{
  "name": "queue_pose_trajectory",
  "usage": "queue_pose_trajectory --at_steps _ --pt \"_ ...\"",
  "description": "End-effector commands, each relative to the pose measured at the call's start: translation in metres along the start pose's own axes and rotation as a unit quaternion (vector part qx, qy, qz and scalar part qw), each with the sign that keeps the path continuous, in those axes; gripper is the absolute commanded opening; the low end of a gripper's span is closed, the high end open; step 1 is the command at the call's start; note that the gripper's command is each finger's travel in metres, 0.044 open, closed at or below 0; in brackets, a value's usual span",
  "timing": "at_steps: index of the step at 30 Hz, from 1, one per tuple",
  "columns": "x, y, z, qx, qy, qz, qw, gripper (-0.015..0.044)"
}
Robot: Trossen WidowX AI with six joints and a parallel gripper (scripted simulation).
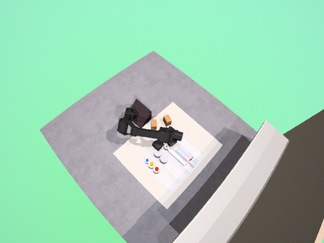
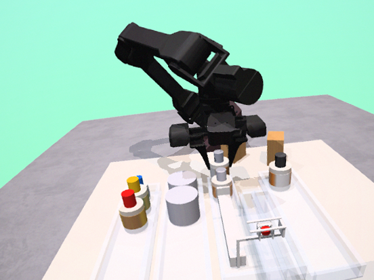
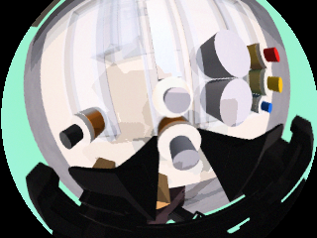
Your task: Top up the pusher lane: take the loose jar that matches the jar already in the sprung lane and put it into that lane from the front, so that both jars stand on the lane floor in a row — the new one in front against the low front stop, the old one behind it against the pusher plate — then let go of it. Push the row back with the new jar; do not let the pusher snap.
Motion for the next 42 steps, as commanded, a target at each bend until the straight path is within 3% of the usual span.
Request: queue_pose_trajectory --at_steps 1,42 --pt "0.009 -0.006 -0.004 -0.003 0.009 -0.015 1.0 0.0" --pt "0.019 -0.007 -0.007 -0.003 0.009 -0.016 1.0 0.0"
Point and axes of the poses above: the point midway between the two fingers, 35 mm back from their tips, its own y axis out along the fingers, its own z axis across the jaws, x = y × z, the point moved 5 cm from there along -y, back along the fingers, and after that the axes turned 9 degrees about -y, right-handed, at the moved point
